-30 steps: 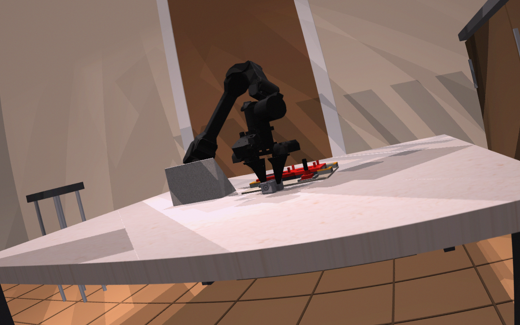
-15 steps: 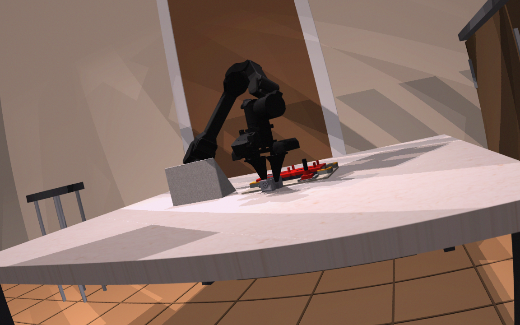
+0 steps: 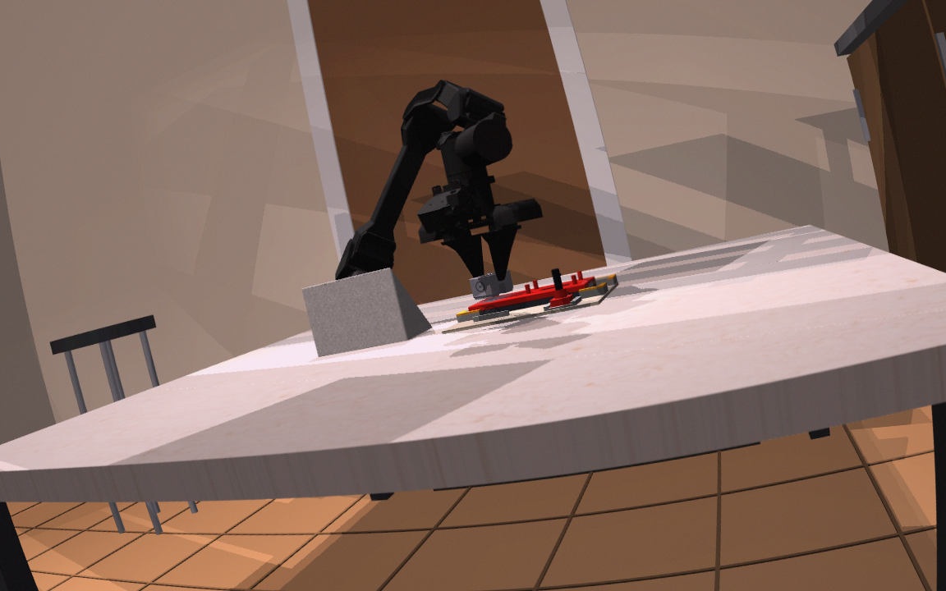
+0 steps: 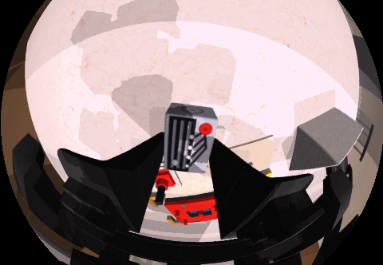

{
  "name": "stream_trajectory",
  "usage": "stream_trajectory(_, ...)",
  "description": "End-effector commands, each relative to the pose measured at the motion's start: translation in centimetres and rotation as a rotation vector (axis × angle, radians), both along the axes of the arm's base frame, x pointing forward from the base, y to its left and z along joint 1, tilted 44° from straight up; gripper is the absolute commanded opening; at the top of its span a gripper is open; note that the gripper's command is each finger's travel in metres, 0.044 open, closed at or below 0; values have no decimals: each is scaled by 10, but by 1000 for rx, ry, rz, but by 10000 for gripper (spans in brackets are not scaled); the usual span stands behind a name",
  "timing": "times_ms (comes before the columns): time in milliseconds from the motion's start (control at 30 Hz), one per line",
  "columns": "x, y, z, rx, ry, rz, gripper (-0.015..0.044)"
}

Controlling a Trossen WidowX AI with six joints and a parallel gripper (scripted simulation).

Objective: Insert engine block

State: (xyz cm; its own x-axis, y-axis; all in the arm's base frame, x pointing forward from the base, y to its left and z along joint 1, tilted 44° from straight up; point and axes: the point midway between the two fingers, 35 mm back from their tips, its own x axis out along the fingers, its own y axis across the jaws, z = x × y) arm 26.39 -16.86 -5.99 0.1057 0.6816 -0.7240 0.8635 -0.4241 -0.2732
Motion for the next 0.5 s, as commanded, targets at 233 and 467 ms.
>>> stream_trajectory(233,-4,-28,30,-14,-10,0,0)
stream_trajectory(467,-9,-42,48,-13,-10,1,0)
